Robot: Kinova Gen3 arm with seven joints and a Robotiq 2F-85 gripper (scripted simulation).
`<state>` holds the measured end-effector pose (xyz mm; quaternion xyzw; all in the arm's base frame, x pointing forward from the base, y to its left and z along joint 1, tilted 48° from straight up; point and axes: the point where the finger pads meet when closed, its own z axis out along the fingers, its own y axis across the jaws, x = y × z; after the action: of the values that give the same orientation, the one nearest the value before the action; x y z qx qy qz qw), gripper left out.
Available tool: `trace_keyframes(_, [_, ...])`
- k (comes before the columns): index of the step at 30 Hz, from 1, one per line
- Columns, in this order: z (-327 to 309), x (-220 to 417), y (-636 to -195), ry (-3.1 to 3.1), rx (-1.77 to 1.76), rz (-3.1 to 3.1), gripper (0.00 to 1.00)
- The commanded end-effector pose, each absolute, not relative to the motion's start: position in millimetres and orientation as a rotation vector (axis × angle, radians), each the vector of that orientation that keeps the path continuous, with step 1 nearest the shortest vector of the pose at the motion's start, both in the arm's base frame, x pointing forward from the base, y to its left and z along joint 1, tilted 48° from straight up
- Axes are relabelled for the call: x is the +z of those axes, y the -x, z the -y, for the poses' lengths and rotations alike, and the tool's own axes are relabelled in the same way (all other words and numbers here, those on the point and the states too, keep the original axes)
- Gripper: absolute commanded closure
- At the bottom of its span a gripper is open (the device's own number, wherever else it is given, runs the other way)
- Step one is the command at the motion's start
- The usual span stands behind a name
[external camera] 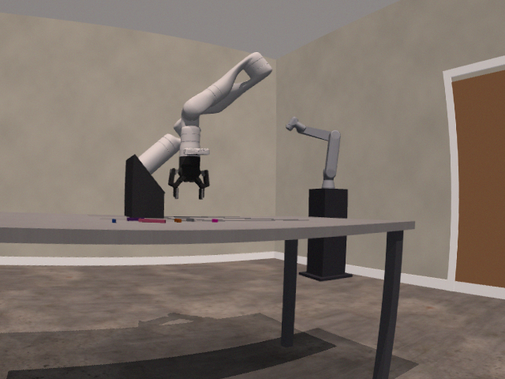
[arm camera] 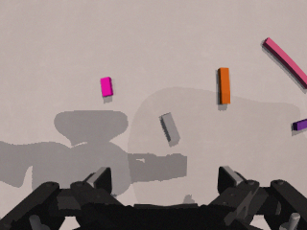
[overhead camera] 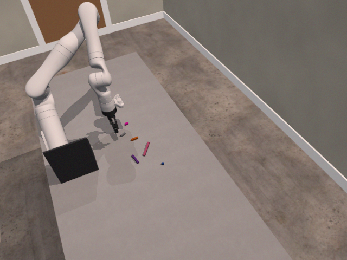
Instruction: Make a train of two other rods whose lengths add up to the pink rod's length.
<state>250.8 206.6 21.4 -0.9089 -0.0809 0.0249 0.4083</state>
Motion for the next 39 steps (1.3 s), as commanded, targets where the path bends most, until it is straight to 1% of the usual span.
trace_keyframes(1, [-206.6, 21.2, -250.8, 2.295, 0.058, 0.210, 0.00])
trace_keyframes(27, [-206.4, 20.9, -250.8, 2.295, 0.061, 0.204, 0.00])
trace_keyframes(35, [-199.7, 12.4, -253.7, 2.302, 0.106, 0.120, 0.00])
trace_keyframes(39, [-187.7, -1.7, -259.0, 2.309, 0.169, -0.027, 0.00])
